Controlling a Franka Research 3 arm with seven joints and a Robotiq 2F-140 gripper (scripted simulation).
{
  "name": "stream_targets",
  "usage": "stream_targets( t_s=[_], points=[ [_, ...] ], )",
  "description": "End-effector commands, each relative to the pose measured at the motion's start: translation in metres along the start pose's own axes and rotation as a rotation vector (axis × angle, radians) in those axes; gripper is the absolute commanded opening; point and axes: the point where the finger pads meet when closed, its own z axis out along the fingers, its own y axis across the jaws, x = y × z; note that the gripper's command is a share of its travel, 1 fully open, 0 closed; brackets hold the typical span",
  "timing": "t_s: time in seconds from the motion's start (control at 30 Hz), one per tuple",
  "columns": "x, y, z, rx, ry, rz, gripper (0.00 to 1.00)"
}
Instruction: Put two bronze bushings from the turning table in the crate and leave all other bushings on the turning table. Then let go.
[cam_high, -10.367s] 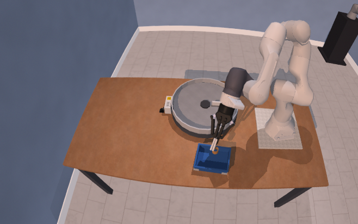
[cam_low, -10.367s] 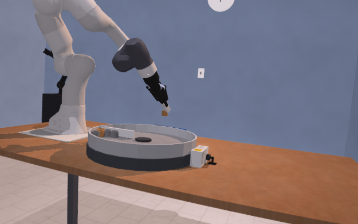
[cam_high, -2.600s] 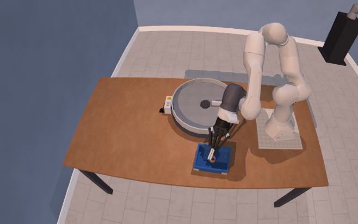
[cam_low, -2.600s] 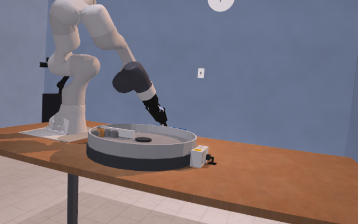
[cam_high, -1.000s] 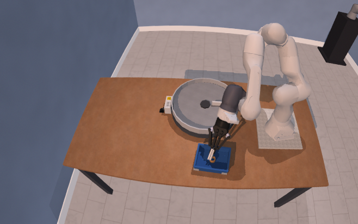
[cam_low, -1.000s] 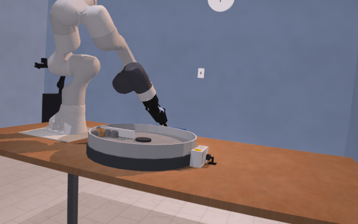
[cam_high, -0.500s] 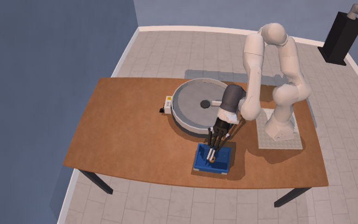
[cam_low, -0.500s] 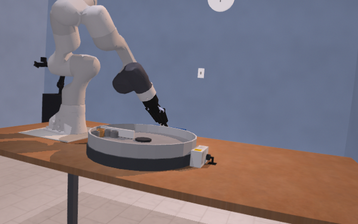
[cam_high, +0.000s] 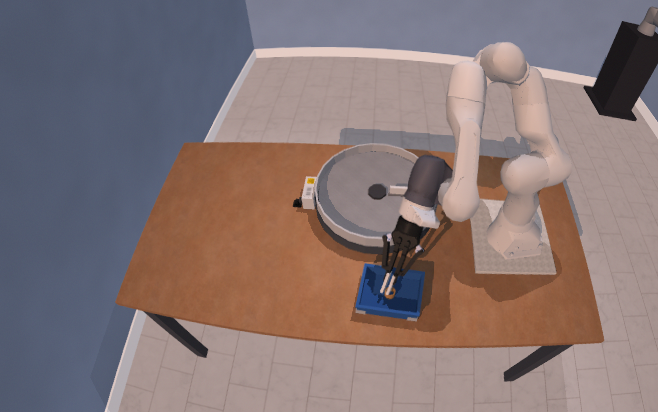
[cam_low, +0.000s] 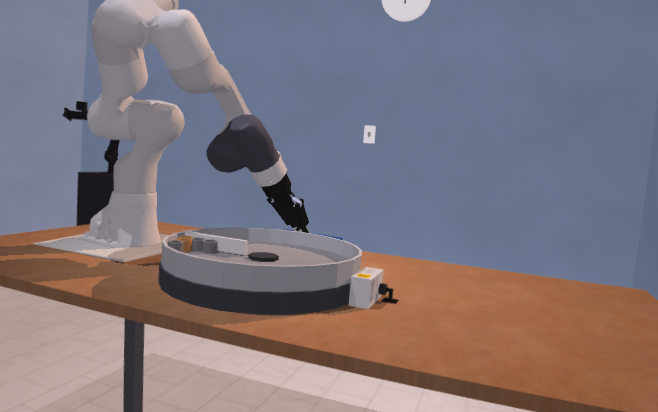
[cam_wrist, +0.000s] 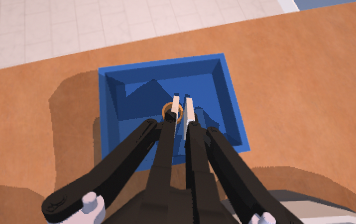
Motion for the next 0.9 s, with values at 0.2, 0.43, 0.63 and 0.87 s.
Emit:
stream_targets(
  t_s=[0.2, 0.43, 0.63, 0.87],
  points=[
    [0.001, 0.001, 0.0, -0.003, 0.003, -0.009, 0.07],
    [0.003, 0.001, -0.002, -0.003, 0.003, -0.009, 0.07],
    [0.013, 0.001, -0.014, -0.003, 0.003, -0.009, 0.07],
    [0.026, 0.001, -0.03, -0.003, 0.003, -0.009, 0.07]
  ],
)
